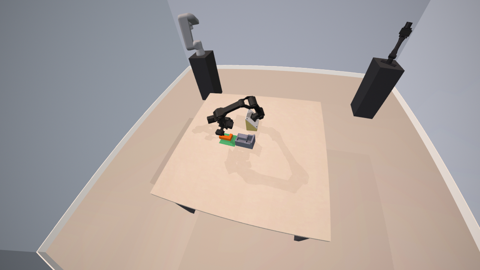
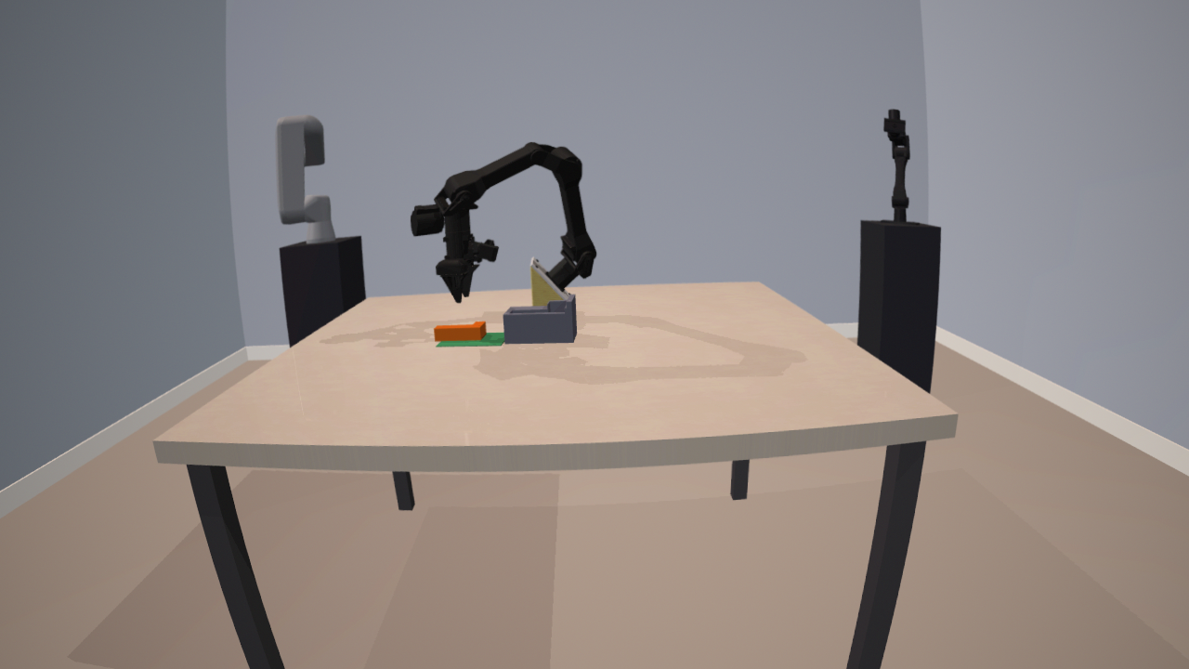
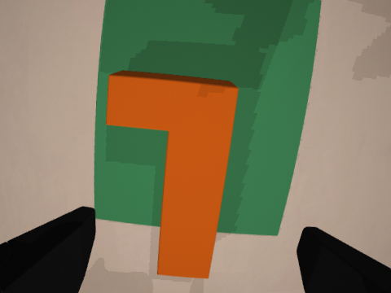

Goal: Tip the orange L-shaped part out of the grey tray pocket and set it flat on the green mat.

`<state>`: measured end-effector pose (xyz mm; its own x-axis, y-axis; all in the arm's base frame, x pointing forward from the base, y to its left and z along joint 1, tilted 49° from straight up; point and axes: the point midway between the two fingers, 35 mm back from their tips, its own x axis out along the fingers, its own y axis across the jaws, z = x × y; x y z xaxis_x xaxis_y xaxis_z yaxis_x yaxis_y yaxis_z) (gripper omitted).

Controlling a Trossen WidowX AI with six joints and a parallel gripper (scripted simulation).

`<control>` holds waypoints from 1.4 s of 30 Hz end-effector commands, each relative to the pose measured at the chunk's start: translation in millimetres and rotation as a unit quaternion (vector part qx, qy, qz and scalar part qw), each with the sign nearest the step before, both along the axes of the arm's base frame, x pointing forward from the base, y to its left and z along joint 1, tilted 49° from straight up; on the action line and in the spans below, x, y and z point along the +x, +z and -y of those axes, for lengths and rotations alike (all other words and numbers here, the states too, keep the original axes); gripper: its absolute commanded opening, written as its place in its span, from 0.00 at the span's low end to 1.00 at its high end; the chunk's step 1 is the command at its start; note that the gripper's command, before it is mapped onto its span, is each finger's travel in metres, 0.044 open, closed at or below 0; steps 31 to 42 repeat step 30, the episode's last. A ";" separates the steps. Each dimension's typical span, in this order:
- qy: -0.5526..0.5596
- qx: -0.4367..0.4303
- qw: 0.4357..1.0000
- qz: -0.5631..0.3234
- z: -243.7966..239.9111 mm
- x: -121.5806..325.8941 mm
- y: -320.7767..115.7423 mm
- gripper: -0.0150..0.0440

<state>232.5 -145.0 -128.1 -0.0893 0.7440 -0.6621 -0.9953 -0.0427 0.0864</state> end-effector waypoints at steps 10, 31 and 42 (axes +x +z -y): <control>-0.010 -0.012 1.000 0.010 49.9 6.3 41.1 0.93; -0.010 -0.012 1.000 0.010 49.9 6.3 41.1 0.93; -0.010 -0.012 1.000 0.010 49.9 6.3 41.1 0.93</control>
